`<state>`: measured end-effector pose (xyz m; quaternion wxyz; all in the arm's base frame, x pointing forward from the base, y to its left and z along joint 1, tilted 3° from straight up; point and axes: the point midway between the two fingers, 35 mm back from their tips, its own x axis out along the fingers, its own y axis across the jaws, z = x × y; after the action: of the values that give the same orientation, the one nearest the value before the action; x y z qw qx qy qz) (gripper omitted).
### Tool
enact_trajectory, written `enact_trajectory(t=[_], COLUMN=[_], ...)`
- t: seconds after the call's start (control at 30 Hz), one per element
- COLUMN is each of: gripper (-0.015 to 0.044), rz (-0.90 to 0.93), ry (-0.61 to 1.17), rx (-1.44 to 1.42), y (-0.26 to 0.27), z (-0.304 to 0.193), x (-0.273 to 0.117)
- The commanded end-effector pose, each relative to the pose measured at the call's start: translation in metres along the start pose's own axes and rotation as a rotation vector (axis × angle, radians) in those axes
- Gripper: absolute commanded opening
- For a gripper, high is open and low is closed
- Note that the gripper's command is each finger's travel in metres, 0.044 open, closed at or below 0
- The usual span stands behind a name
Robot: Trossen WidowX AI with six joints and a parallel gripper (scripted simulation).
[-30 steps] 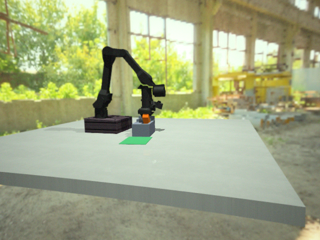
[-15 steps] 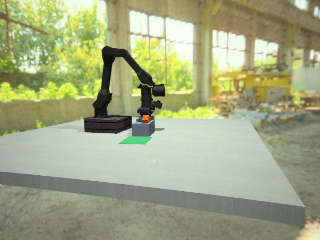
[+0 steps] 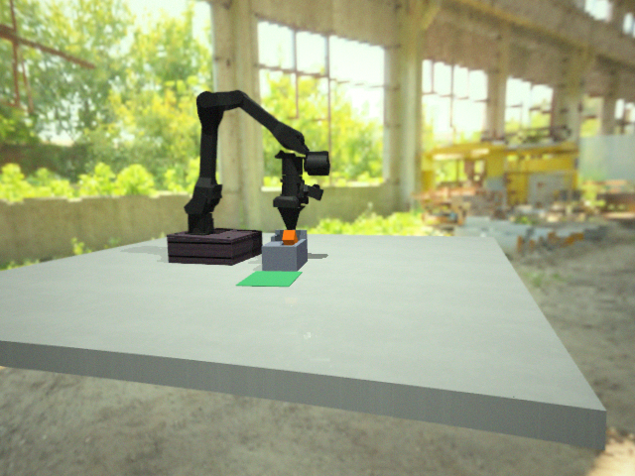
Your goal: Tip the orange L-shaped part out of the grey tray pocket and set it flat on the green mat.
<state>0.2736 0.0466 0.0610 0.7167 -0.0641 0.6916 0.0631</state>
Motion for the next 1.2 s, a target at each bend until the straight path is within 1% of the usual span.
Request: enact_trajectory(t=[0.0, 0.07, 1.17], gripper=[0.018, 0.018, 0.018], rz=[-0.003, -0.003, -0.001], ry=[-0.034, -0.034, -0.028], rx=[-0.002, -0.002, 0.002], y=[-0.0059, -0.0069, -0.0065], z=[0.0009, -0.001, -0.0015], x=[-0.0502, -0.0593, -0.0556])
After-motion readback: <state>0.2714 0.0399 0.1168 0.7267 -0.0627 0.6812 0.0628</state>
